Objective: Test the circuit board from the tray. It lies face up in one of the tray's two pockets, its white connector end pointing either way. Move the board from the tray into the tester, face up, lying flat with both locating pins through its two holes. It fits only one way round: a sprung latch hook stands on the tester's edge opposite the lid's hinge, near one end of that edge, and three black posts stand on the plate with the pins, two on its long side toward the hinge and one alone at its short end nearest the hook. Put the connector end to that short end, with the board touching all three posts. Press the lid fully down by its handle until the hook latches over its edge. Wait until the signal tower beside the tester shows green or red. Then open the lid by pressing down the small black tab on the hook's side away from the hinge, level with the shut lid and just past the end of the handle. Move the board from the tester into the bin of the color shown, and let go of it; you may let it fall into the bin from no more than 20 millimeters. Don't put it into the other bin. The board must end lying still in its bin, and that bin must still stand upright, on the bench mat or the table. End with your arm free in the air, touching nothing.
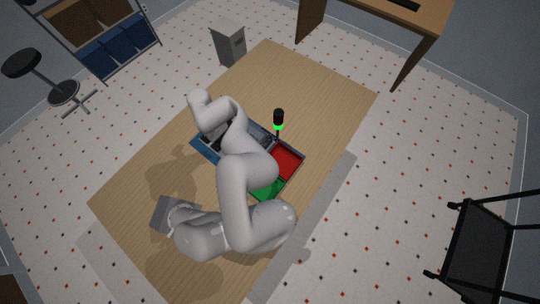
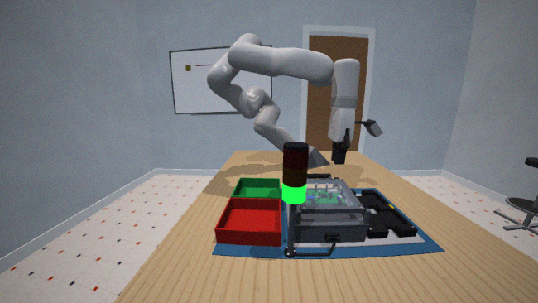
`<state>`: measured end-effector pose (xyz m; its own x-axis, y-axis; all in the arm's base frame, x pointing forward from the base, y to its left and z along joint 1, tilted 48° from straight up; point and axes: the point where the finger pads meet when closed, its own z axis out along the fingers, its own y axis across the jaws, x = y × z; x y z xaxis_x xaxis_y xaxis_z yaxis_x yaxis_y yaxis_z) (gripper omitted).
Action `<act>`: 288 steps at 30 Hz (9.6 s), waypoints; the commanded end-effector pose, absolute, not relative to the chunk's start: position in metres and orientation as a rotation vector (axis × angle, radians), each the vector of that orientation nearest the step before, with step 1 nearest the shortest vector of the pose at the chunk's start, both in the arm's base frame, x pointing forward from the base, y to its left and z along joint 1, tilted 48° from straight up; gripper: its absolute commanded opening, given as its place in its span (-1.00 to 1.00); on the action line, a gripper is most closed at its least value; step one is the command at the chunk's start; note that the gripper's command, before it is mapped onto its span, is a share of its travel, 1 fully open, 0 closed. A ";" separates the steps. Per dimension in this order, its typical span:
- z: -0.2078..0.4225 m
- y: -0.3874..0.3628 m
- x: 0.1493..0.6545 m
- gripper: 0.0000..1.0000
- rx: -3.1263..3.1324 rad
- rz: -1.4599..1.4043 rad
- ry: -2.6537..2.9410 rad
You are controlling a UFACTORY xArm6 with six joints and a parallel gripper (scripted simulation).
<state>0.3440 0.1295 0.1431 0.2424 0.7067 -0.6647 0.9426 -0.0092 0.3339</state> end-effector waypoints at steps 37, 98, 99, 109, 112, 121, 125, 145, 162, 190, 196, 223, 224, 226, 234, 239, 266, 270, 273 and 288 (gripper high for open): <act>0.149 0.125 0.343 -0.47 1.773 -0.397 1.524; 0.171 0.070 0.333 -0.47 1.773 -0.397 1.524; 0.171 0.069 0.333 -0.47 1.773 -0.397 1.524; 0.166 0.064 0.335 -0.47 1.773 -0.397 1.524; 0.164 0.062 0.336 -0.47 1.773 -0.397 1.524; 0.162 0.060 0.337 -0.47 1.773 -0.397 1.524; 0.162 0.060 0.337 -0.47 1.773 -0.397 1.524; 0.145 0.042 0.343 -0.47 1.773 -0.397 1.524; 0.144 0.041 0.343 -1.00 1.773 -0.397 1.524; 0.144 0.041 0.343 -1.00 1.773 -0.397 1.524; 0.144 0.041 0.343 -1.00 1.773 -0.397 1.524; 0.150 0.046 0.342 -1.00 1.773 -0.397 1.523; 0.150 0.047 0.342 -1.00 1.773 -0.397 1.523; 0.152 0.049 0.342 -1.00 1.773 -0.397 1.523; 0.161 0.058 0.340 -1.00 1.773 -0.397 1.523; 0.166 0.062 0.340 -1.00 1.773 -0.397 1.524; 0.221 0.110 0.353 -1.00 1.773 -0.397 1.524; 0.231 0.117 0.358 -1.00 1.773 -0.397 1.524; 0.233 0.119 0.360 -1.00 1.773 -0.397 1.524; 0.265 0.140 0.385 -1.00 1.773 -0.397 1.524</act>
